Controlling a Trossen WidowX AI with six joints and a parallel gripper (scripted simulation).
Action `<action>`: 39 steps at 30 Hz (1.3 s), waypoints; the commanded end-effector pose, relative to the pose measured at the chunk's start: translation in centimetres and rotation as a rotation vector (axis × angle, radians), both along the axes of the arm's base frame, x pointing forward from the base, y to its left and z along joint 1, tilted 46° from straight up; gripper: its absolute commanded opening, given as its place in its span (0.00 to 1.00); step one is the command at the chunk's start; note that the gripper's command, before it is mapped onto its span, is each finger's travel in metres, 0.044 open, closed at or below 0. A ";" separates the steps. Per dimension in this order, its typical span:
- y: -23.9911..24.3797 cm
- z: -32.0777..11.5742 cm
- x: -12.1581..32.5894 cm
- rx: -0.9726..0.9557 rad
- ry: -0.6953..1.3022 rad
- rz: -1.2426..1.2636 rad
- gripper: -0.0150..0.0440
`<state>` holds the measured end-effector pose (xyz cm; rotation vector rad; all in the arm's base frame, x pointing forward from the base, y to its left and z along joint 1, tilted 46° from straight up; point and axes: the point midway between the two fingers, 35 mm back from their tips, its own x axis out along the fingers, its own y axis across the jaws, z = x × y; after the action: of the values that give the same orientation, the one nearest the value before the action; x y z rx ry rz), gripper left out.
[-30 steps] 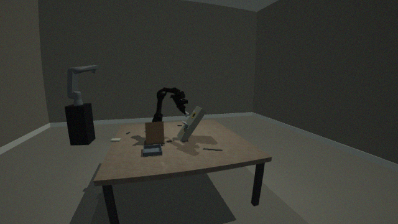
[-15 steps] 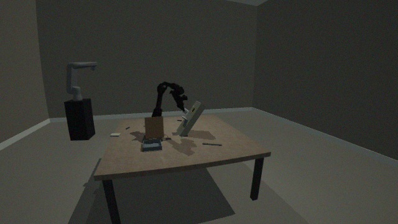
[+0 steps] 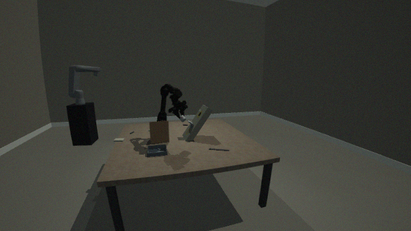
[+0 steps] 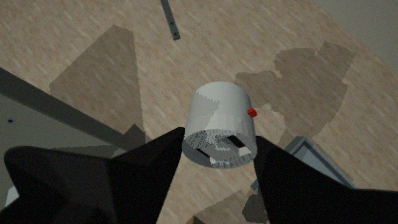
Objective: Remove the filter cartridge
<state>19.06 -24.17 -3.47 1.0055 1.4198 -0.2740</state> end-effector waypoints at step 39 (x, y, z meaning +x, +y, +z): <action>2.5 -12.8 -22.0 -0.158 0.616 -0.653 0.25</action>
<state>-2.55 -21.45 -16.17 1.3004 1.5397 -1.2063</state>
